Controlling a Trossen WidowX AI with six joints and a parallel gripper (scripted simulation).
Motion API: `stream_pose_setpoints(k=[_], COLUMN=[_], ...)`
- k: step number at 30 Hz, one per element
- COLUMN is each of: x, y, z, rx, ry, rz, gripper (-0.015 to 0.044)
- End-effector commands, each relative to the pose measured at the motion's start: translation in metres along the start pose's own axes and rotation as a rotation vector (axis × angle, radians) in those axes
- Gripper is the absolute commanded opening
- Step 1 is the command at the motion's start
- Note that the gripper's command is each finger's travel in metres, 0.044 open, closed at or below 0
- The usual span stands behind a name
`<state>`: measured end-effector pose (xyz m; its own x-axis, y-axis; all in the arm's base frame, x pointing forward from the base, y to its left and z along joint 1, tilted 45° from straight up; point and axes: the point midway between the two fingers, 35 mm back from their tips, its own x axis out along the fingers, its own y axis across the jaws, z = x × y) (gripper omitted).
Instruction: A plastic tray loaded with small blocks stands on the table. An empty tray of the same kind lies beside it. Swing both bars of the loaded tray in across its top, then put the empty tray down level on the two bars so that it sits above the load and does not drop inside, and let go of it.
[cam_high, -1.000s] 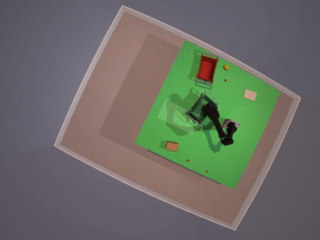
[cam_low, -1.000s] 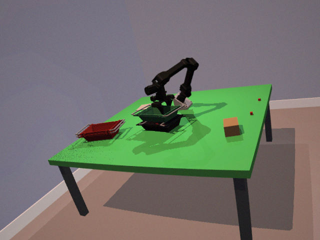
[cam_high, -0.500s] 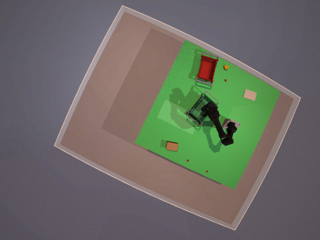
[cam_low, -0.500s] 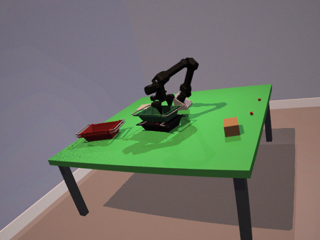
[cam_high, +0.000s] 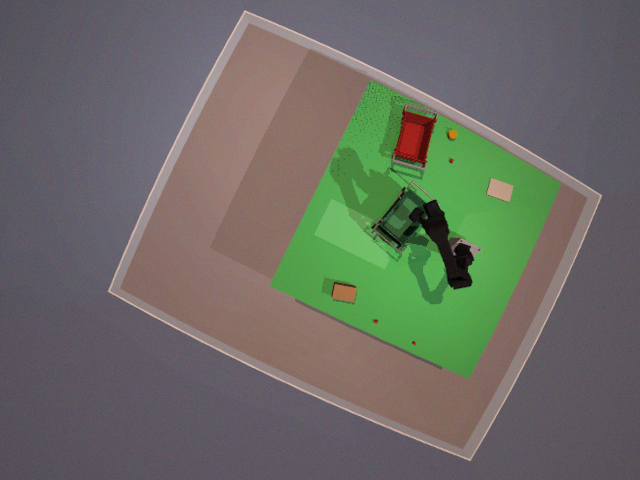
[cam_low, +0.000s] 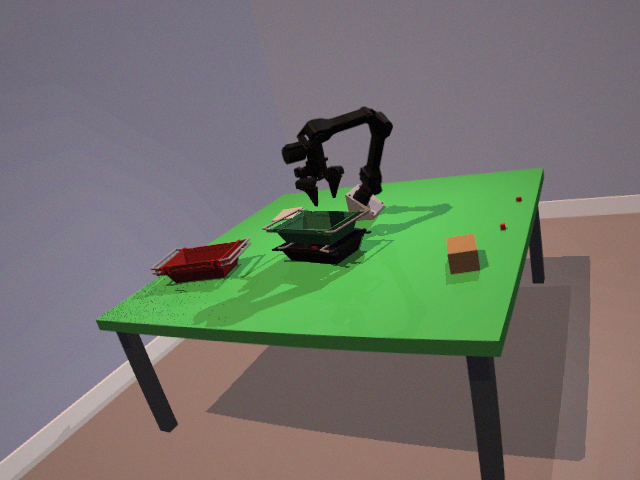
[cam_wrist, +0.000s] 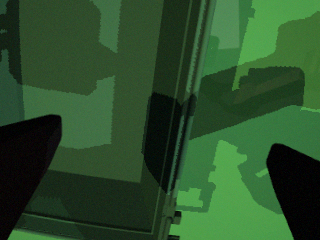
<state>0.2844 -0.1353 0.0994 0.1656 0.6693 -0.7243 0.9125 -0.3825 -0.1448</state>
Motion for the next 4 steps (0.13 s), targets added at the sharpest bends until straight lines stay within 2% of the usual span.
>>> stream_pose_setpoints(k=[1, 4], x=[-0.0194, -0.0169], y=[-0.0021, -0.0028], z=[0.0000, 0.0005], rx=[-0.003, 0.007], ry=[-0.005, -0.001], rz=[0.005, 0.009], gripper=[0.0440, 0.0440])
